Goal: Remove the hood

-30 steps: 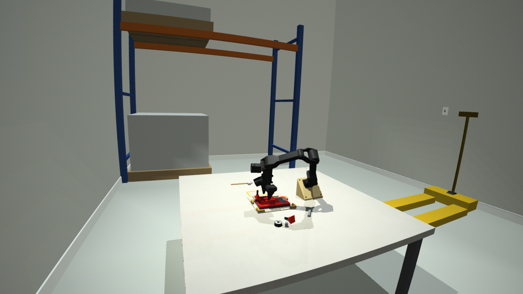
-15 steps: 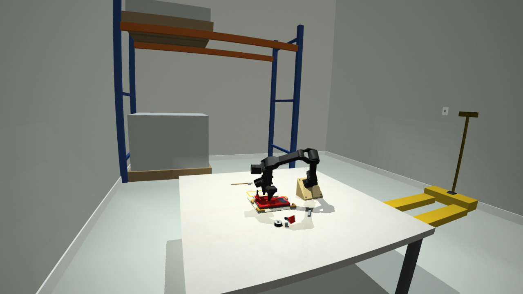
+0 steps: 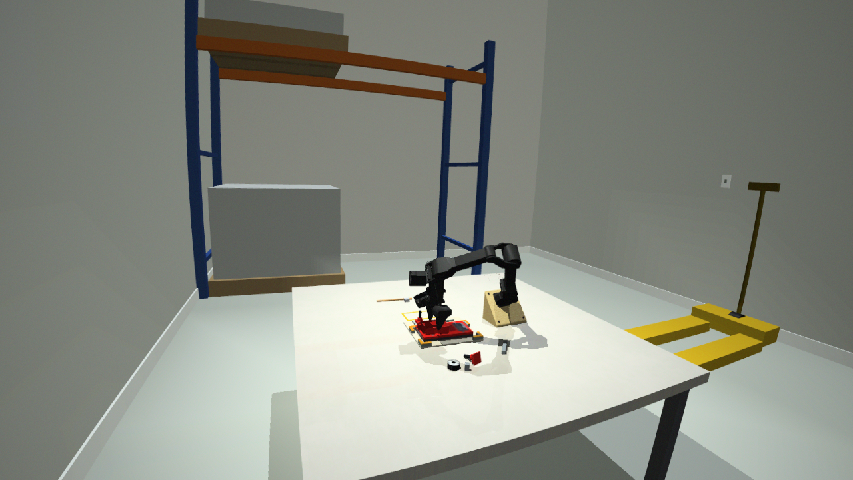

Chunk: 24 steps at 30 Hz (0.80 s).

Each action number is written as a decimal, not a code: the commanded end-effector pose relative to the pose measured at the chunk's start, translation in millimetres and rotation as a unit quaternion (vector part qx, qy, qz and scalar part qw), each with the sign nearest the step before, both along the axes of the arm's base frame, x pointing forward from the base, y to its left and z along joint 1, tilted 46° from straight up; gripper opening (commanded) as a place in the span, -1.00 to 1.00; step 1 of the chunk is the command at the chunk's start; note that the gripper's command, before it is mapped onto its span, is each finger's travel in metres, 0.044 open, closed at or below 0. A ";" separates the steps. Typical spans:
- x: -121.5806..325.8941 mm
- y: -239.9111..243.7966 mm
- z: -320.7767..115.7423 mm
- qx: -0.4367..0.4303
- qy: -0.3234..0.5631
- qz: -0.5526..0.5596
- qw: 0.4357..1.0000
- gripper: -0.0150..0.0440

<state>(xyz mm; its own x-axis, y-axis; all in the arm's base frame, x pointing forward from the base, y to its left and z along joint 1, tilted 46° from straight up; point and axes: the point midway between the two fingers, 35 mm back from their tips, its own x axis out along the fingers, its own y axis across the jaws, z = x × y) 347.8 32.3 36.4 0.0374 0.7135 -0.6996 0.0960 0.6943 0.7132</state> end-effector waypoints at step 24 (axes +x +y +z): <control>0.2 6.6 -6.1 0.000 0.000 0.000 1.000 0.60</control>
<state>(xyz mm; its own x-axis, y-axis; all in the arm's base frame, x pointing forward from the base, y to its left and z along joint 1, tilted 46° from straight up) 348.0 39.1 30.1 0.0377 0.7142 -0.6989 0.0967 0.6935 0.7139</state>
